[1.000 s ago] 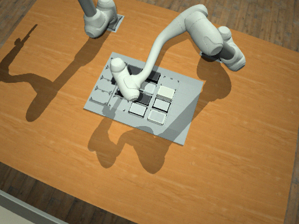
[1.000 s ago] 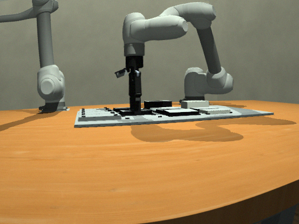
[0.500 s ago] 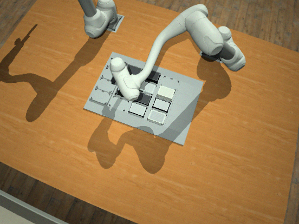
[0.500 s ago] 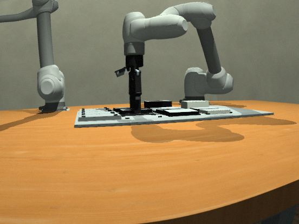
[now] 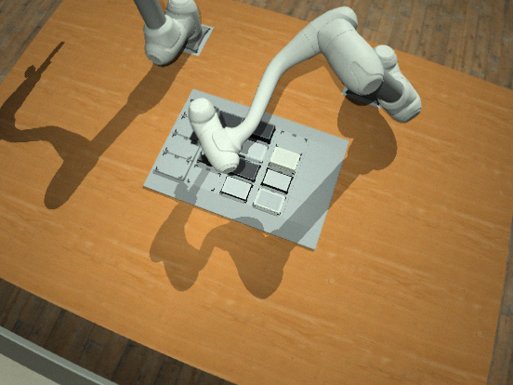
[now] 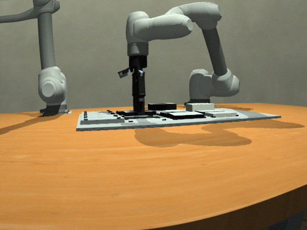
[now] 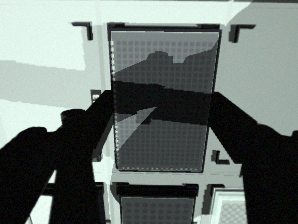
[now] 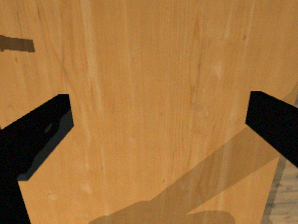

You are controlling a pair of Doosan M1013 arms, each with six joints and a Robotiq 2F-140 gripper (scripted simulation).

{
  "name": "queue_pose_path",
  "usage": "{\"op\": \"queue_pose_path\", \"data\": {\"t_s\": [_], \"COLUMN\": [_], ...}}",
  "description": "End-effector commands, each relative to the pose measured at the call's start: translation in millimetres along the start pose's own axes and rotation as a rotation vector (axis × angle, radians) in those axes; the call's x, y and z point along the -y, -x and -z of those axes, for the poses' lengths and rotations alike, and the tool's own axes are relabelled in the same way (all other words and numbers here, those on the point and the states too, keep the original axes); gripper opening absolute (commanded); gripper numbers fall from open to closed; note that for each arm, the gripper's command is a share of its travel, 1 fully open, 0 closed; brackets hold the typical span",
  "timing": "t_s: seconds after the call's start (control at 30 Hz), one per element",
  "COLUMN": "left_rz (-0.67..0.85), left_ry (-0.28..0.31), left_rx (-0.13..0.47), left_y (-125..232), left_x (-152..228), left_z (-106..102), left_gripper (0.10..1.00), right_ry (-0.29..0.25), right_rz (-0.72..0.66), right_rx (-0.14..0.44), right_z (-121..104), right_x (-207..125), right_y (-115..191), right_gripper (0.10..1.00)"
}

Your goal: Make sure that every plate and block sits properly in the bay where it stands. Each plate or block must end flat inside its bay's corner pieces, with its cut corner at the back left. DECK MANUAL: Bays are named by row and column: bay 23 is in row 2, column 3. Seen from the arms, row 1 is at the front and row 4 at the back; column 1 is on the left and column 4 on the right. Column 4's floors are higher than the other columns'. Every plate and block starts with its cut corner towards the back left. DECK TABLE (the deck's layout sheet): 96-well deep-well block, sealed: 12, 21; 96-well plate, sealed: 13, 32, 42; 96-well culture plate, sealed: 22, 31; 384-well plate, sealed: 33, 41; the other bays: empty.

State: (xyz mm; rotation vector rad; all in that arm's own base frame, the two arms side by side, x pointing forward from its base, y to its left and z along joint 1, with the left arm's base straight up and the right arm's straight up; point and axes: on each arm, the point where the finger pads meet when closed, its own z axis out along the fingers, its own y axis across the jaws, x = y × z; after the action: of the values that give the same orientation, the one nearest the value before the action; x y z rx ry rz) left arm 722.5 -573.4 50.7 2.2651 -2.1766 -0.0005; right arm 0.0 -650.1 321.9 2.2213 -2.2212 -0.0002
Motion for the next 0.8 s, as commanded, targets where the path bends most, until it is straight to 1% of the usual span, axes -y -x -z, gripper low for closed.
{"op": "queue_pose_path", "data": {"t_s": [0.0,0.77], "left_rz": [0.0,0.0], "left_ry": [-0.002,-0.002], "left_rx": [-0.001,-0.001], "left_y": [0,0], "left_x": [1,1], "left_z": [6,34], "left_gripper": [0.099,0.099], "right_ry": [0.0,0.0], "right_rz": [0.0,0.0], "right_rx": [-0.001,-0.001], "right_z": [1,1], "right_x": [0,0], "right_y": [0,0], "right_gripper": [1.0,1.0]}}
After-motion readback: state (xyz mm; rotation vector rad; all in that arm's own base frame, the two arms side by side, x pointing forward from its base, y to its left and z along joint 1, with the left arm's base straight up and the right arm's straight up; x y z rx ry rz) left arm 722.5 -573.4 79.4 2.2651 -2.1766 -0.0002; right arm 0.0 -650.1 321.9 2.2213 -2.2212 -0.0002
